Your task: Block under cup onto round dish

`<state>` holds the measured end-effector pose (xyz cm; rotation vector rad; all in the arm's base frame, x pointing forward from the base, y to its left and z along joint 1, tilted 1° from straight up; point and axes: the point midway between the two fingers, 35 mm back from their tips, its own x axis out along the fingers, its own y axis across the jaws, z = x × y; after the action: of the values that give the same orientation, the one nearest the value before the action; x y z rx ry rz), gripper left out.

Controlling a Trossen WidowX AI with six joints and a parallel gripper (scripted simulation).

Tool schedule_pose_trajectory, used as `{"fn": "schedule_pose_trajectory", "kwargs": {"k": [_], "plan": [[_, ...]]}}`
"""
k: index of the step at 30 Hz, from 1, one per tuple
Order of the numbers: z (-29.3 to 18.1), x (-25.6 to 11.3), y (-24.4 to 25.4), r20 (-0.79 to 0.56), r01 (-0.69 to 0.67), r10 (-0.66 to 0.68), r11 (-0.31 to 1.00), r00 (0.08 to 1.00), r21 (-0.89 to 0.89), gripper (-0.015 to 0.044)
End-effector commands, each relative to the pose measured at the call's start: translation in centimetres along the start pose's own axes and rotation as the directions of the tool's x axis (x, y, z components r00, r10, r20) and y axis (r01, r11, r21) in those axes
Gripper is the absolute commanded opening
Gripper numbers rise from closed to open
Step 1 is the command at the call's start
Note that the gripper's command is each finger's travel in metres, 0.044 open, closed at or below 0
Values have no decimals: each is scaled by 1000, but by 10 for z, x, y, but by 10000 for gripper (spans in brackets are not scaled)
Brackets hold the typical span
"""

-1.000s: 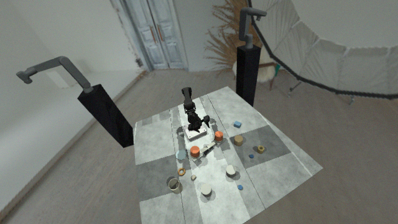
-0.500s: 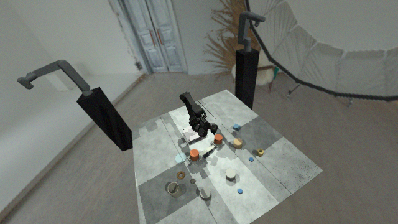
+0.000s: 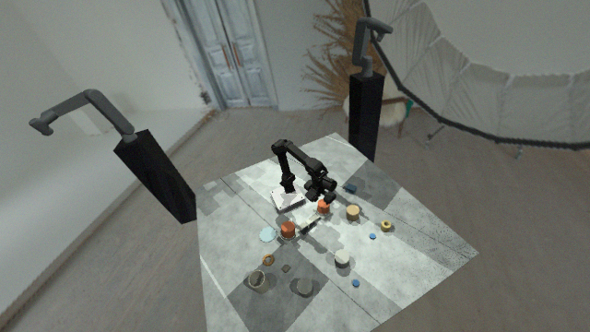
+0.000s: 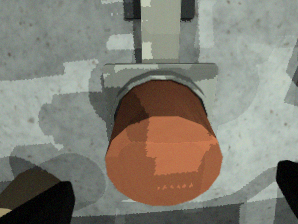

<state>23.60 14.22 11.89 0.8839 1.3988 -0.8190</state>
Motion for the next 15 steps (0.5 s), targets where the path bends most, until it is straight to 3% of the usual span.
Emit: {"fn": "schedule_pose_trajectory", "kwargs": {"k": [1,15], "plan": [[-11,8,4,36,20,-23,996,999,81,440],[-11,24,4,36,20,-23,996,999,81,440]]}}
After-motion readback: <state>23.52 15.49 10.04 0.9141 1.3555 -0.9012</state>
